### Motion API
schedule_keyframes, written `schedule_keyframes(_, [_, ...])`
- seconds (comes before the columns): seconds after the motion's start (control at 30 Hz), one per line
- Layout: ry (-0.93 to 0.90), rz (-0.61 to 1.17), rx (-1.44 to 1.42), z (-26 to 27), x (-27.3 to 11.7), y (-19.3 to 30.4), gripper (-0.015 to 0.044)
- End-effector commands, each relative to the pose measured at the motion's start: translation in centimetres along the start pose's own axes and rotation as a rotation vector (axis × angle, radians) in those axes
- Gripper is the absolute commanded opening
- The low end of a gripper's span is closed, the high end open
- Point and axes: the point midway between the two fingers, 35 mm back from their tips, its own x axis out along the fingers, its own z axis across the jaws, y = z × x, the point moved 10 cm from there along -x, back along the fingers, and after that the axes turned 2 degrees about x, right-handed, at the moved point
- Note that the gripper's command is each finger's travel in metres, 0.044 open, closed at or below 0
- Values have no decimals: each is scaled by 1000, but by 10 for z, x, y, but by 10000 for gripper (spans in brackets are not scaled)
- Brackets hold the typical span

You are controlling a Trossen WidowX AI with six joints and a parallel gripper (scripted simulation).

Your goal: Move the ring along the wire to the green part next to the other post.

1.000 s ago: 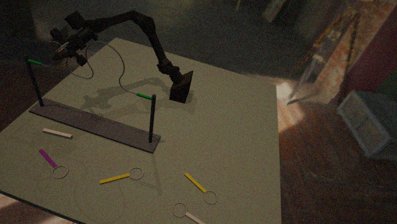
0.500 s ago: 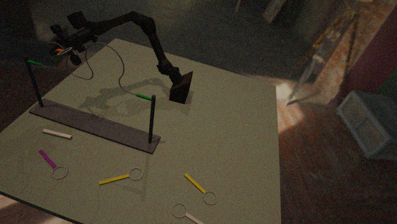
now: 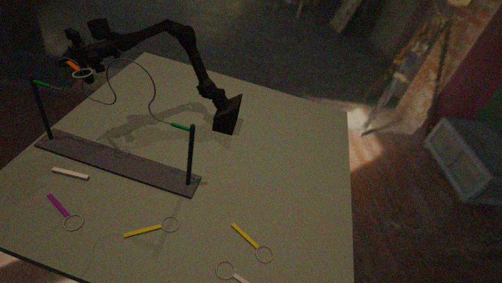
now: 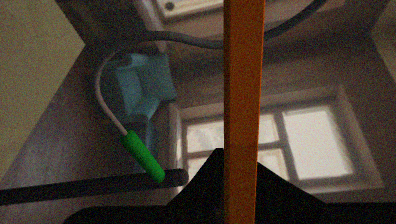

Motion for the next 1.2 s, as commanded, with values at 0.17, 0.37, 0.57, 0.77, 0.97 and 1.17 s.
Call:
schedule_keyframes(0.17, [90, -9, -158, -5, 0, 0, -150])
schedule_keyframes(0.37, [148, -11, -264, -7, -1, -1, -150])
schedule_keyframes(0.57, [201, -13, -363, -9, -1, -1, -150])
schedule_keyframes(0.77, [237, -14, -429, -9, 0, -1, -150])
schedule_keyframes(0.97, [250, -14, -456, -6, 1, 1, -150])
schedule_keyframes(1.17, [239, -13, -439, -1, 3, 5, -150])
